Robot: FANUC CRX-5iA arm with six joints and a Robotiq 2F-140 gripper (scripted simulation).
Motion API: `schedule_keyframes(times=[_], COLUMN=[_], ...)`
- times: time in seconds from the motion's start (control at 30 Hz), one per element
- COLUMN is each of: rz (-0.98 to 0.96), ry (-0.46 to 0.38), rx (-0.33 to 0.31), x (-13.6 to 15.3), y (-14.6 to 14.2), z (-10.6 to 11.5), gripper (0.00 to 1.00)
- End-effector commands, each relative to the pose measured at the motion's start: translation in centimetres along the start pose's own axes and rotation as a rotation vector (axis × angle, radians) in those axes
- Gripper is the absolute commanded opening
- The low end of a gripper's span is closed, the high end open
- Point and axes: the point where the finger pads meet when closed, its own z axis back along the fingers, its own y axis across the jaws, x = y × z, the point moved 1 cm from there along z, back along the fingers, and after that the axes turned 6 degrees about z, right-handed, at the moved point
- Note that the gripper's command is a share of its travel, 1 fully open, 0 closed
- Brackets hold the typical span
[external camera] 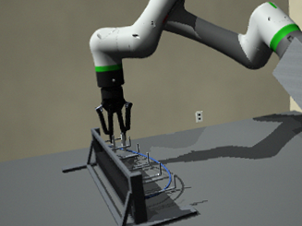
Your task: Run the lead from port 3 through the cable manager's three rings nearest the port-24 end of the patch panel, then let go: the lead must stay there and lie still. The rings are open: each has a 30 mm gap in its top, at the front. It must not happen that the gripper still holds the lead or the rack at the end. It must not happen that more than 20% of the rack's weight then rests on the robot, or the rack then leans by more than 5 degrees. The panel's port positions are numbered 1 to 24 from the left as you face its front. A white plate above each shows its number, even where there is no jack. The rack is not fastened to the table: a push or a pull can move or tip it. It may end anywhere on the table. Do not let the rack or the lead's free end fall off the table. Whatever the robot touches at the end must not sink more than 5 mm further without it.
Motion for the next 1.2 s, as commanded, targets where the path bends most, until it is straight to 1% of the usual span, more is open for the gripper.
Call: schedule_keyframes(times=[0.0, 0.3, 0.5, 0.73, 0.8, 1.17], rz=[0.000, 0.000, 0.000, 0.000, 0.000, 0.000], ry=[0.000, 0.000, 0.000, 0.000, 0.000, 0.000], rx=[0.000, 0.000, 0.000, 0.000, 0.000, 0.000], x=[0.0, 0.0, 0.0, 0.0, 0.0, 0.0], y=[0.0, 0.0, 0.0, 0.0, 0.0, 0.0], z=[0.0, 0.1, 0.8, 2.5, 2.5, 6.0], gripper=[0.20, 0.20, 0.20, 0.20, 0.20, 0.20])
